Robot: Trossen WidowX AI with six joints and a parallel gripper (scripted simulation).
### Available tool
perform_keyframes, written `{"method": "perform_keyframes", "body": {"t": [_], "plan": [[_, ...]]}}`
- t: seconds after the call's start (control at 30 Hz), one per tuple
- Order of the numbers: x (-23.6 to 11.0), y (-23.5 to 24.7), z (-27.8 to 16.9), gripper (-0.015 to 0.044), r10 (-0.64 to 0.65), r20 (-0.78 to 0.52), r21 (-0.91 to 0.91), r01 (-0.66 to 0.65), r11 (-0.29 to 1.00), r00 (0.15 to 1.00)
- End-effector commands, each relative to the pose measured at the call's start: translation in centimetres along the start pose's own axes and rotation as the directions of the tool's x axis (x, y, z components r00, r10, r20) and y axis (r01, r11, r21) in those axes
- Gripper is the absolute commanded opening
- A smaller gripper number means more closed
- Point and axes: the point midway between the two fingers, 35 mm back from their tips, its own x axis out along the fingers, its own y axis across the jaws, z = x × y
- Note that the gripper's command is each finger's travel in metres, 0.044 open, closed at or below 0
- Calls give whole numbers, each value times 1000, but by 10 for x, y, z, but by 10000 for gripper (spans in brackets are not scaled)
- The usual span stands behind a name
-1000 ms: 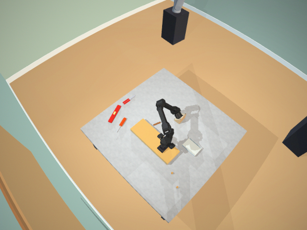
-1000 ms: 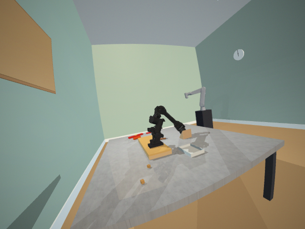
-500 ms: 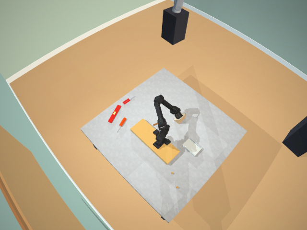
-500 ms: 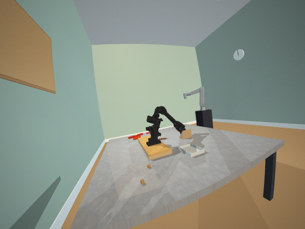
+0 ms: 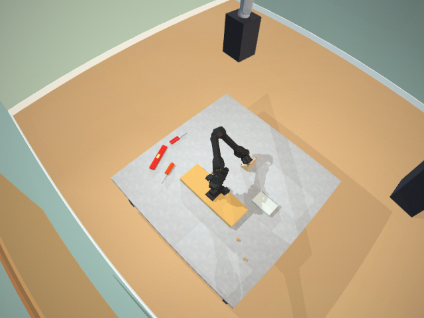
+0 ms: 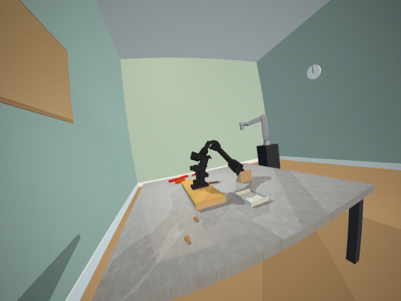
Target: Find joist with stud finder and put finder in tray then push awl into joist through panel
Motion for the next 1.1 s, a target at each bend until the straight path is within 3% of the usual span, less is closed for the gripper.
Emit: {"method": "perform_keyframes", "body": {"t": [0.0,1.07], "plan": [[1,-21,0,0,-11,0,8,11,1000,1000],[-1,-143,-1,0,-15,0,5,15,1000,1000]]}}
